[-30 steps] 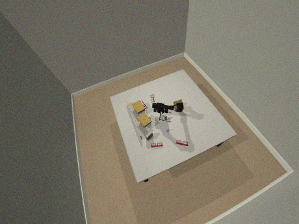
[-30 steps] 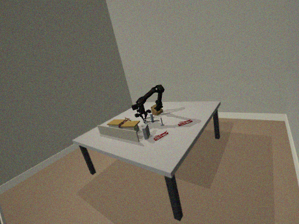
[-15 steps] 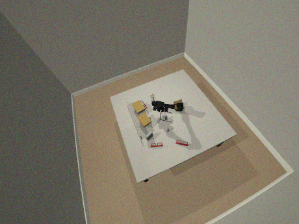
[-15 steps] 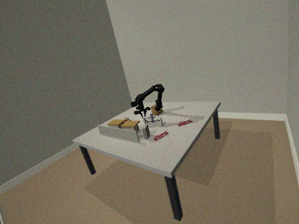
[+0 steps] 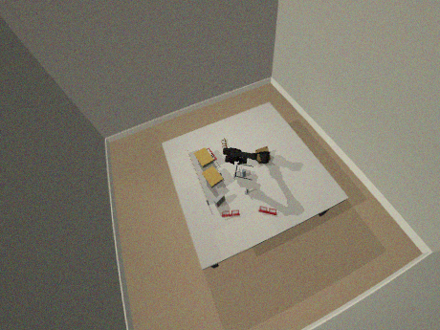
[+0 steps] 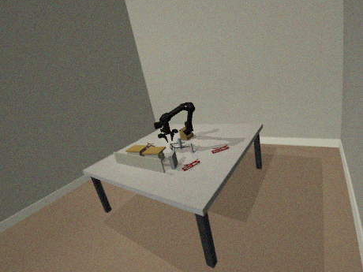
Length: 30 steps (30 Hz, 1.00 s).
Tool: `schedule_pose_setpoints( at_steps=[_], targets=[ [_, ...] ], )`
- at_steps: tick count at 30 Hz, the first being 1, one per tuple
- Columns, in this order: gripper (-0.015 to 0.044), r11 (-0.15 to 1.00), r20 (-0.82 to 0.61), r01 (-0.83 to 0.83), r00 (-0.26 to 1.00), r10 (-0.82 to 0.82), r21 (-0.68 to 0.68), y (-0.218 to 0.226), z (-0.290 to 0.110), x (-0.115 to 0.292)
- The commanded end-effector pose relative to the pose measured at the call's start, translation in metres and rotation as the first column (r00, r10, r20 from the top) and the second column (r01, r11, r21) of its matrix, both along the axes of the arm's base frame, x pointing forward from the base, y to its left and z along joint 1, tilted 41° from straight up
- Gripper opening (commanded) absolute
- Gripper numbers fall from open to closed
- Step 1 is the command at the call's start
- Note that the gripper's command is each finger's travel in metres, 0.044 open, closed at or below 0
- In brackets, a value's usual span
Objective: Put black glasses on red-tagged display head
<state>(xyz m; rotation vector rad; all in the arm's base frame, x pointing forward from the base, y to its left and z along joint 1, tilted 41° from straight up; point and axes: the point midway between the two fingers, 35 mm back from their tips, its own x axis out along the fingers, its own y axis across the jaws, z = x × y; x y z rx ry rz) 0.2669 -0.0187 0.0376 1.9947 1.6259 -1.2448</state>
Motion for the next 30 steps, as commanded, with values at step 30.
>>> schedule_pose_setpoints(
  at_steps=[30],
  targets=[
    [0.0140, 1.000, -0.015, 0.009, 1.000, -0.009, -0.004, 0.014, -0.014, -0.005]
  ],
)
